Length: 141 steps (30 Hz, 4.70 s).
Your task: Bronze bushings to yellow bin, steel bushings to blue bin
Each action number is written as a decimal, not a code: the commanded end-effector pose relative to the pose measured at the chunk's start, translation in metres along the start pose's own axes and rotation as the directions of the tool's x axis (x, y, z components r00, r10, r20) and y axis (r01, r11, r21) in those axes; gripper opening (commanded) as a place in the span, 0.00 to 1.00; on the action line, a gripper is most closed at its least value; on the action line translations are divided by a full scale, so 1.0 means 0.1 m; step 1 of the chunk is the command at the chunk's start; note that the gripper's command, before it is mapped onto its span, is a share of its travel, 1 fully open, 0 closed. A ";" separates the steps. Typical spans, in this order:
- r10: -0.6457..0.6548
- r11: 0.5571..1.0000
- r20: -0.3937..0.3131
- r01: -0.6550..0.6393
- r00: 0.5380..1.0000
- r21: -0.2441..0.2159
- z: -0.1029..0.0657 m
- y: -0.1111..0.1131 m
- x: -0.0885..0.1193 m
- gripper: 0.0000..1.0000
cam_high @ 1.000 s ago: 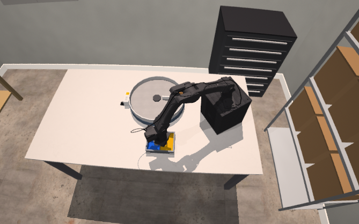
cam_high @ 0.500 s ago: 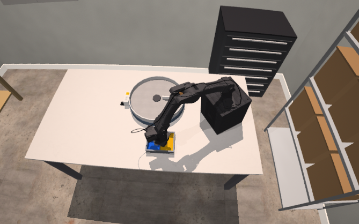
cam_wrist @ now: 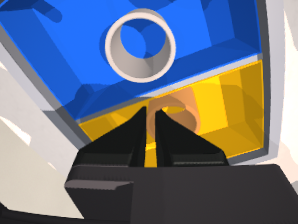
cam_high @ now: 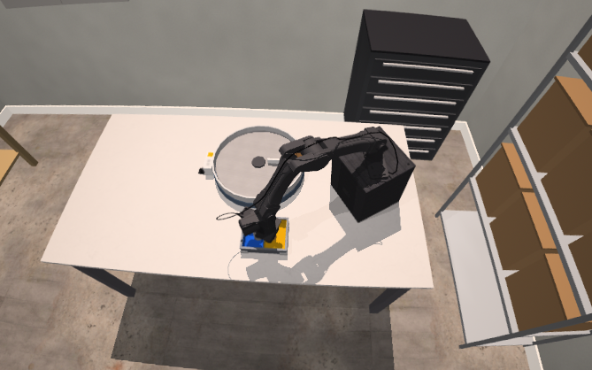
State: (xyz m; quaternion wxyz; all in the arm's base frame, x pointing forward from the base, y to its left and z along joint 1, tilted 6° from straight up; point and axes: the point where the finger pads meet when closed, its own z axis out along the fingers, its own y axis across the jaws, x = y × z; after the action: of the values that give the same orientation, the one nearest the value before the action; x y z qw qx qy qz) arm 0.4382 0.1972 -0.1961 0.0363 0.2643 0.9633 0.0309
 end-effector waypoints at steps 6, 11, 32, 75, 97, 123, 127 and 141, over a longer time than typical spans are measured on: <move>-0.007 1.000 0.027 0.008 1.000 -0.018 -0.06 0.13 -0.04 0.00; -0.007 1.000 0.027 0.008 1.000 -0.018 -0.06 0.13 -0.04 0.00; -0.007 1.000 0.027 0.008 1.000 -0.018 -0.06 0.13 -0.04 0.00; -0.007 1.000 0.029 0.008 1.000 -0.022 -0.15 0.14 -0.04 0.15; -0.007 1.000 0.010 0.007 1.000 0.006 -0.84 0.01 0.05 0.15; -0.007 1.000 0.014 0.007 1.000 -0.001 -0.91 0.06 0.02 0.15; -0.007 1.000 0.014 0.007 1.000 -0.001 -0.91 0.06 0.02 0.15; -0.007 1.000 0.014 0.007 1.000 -0.001 -0.91 0.06 0.02 0.15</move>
State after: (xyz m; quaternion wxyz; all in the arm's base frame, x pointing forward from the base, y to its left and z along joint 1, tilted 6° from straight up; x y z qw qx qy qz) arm 0.4318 0.1941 -0.1080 0.0383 0.2644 0.9631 0.0319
